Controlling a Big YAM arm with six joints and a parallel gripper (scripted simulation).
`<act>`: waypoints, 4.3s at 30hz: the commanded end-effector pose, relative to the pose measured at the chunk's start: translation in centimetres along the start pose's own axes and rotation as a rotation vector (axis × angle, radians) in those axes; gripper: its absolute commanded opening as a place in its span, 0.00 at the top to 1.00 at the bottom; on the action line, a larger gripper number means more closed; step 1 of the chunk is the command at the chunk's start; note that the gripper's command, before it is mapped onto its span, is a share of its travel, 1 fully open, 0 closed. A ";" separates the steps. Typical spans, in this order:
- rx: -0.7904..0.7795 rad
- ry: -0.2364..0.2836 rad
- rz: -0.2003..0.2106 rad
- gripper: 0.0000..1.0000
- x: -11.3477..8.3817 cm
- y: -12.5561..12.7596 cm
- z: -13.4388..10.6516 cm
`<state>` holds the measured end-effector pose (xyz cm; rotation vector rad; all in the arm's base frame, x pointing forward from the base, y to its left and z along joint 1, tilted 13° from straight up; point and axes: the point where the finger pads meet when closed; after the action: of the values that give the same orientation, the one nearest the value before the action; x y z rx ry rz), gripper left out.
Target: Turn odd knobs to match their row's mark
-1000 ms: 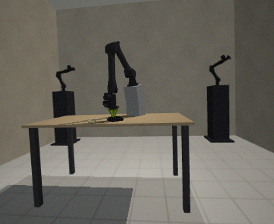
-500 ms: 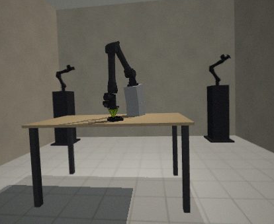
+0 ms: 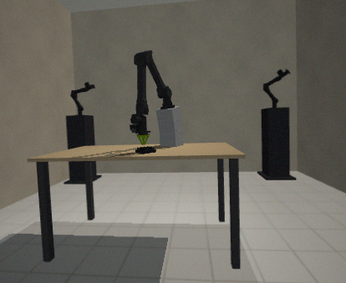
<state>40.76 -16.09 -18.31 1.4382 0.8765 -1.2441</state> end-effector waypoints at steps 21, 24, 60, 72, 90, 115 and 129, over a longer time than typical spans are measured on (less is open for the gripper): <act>0.000 -0.003 0.000 0.81 -1.4 0.2 -0.2; 0.000 -0.003 0.000 0.81 -1.4 0.2 -0.2; -0.037 -0.003 0.001 0.81 -1.5 0.3 -0.4; -0.331 -0.006 0.018 0.81 -2.5 1.0 -1.0; -0.785 -0.012 0.025 0.81 -2.9 1.5 -1.9; -1.428 -0.012 0.013 0.81 -3.2 1.1 -3.2; -1.774 -0.019 0.017 0.81 -3.6 1.3 -3.9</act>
<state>41.69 -12.78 -15.88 0.0814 1.3460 -0.1852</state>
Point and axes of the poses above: the point where the finger pads meet when closed, its own x axis out along the fingers, its own y axis across the jaws, z = x × y, and after that the axes turned 11 degrees about -x, right-handed
